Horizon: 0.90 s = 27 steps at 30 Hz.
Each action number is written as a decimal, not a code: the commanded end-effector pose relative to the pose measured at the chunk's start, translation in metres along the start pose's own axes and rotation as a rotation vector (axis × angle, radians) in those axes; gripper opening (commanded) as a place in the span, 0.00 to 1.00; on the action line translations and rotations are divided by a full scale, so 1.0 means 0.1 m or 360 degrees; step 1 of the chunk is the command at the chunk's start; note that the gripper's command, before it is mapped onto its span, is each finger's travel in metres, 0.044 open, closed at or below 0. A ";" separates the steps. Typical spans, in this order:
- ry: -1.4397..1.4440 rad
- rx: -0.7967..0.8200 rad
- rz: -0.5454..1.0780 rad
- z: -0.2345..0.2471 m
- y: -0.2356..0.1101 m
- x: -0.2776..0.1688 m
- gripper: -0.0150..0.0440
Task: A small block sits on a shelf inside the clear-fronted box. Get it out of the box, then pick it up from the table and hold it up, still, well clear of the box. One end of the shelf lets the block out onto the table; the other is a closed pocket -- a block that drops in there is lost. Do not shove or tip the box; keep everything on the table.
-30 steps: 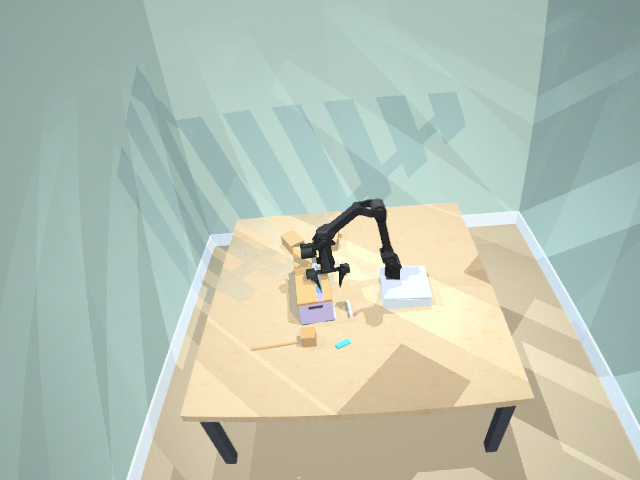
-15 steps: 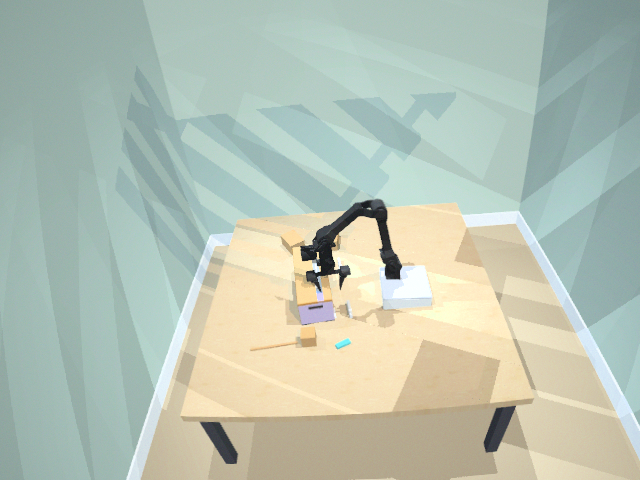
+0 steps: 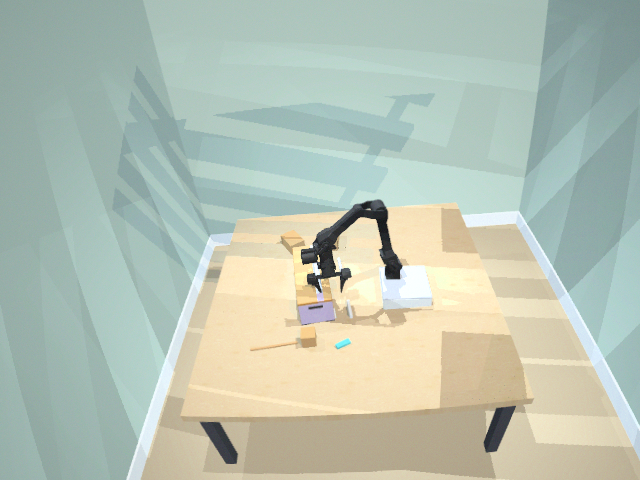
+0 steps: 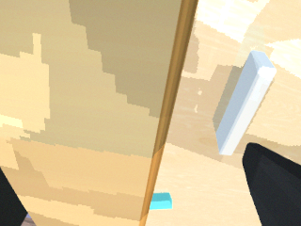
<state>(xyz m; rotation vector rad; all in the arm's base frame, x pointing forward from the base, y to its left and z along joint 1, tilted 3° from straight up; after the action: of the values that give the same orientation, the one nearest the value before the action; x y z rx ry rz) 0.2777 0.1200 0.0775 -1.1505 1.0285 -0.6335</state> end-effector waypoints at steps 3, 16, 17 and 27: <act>0.0004 0.0001 0.0000 0.02 0.03 -0.08 0.93; -0.0002 0.0001 0.0000 0.07 -0.58 -0.26 0.93; -0.0004 0.0022 -0.0004 0.09 -0.55 -0.25 0.93; -0.1517 -0.0022 -0.0191 0.01 -0.53 -0.41 0.74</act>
<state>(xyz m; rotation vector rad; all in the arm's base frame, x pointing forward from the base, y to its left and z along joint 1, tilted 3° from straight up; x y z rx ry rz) 0.2736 0.1337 0.1406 -1.2483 0.5695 -0.3722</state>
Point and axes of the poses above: the point midway between the two fingers, 35 mm back from their tips, its own y axis out along the fingers, its own z axis across the jaws, x = y × z, the point moved 3 cm from there along -y, back along the fingers, and after that the axes turned 15 degrees about -y, right-handed, at the moved point
